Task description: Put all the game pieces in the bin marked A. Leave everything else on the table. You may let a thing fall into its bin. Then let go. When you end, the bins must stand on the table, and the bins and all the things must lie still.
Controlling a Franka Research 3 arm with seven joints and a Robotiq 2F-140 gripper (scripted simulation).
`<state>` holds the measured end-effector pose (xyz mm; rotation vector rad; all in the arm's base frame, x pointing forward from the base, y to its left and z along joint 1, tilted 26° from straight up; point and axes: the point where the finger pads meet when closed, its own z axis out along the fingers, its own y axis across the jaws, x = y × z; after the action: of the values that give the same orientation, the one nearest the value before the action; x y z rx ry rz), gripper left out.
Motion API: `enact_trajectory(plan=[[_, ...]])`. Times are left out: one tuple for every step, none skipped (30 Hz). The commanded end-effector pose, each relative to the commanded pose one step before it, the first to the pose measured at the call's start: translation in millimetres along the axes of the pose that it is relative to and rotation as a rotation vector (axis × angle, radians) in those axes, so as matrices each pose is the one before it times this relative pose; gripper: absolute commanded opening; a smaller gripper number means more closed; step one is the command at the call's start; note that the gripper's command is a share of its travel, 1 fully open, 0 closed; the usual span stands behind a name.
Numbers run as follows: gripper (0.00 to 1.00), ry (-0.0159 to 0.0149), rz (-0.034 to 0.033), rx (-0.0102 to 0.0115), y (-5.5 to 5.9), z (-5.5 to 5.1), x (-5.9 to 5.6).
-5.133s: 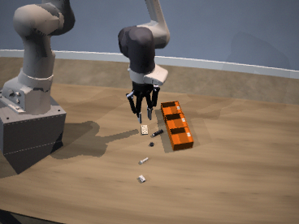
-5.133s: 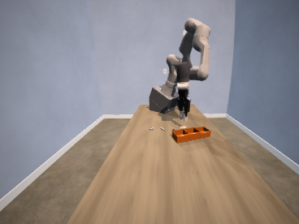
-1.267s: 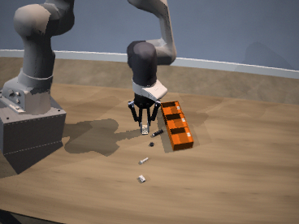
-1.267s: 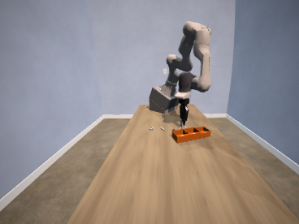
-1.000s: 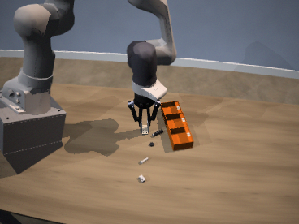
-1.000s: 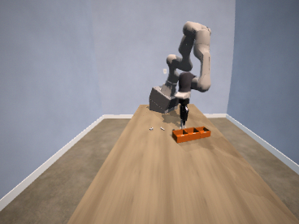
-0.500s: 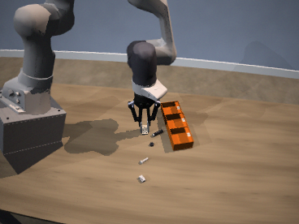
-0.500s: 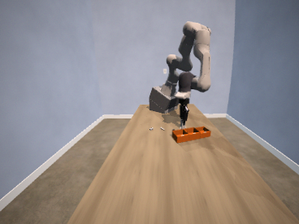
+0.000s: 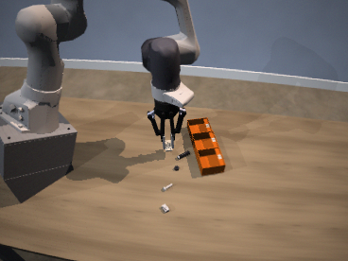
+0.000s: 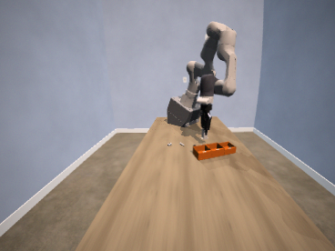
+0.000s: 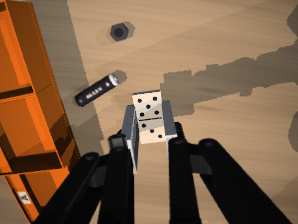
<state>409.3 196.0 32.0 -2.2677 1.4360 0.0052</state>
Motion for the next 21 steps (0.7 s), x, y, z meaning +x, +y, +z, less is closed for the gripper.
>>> enact_trajectory(plan=[[0.13,-0.01742,0.04757,-0.01828,-1.18,-11.34,-4.0],[0.13,0.0,0.0,0.0,0.0,-3.33,0.0],[0.13,0.0,0.0,0.0,0.0,-3.33,0.0],[0.13,0.0,0.0,0.0,0.0,-3.33,0.0],[0.13,0.0,0.0,0.0,0.0,0.0,0.0],[0.13,0.0,0.0,0.0,0.0,0.0,0.0],[0.13,0.0,0.0,0.0,0.0,0.0,0.0],[0.13,0.0,0.0,0.0,0.0,0.0,0.0],[0.13,0.0,0.0,0.0,0.0,0.0,0.0],[0.13,0.0,0.0,0.0,0.0,0.0,0.0],[0.13,0.0,0.0,0.0,0.0,0.0,0.0],[0.13,0.0,0.0,0.0,0.0,0.0,0.0],[0.13,0.0,0.0,0.0,0.0,0.0,0.0],[0.13,0.0,0.0,0.0,0.0,0.0,0.0],[0.13,0.0,0.0,0.0,0.0,0.0,0.0],[0.13,0.0,0.0,0.0,0.0,0.0,0.0],[0.13,0.0,0.0,0.0,0.0,0.0,0.0],[0.13,0.0,0.0,0.0,0.0,0.0,0.0],[0.13,0.0,0.0,0.0,0.0,0.0,0.0],[0.13,0.0,0.0,0.0,0.0,0.0,0.0],[0.13,0.0,0.0,0.0,0.0,0.0,0.0]])
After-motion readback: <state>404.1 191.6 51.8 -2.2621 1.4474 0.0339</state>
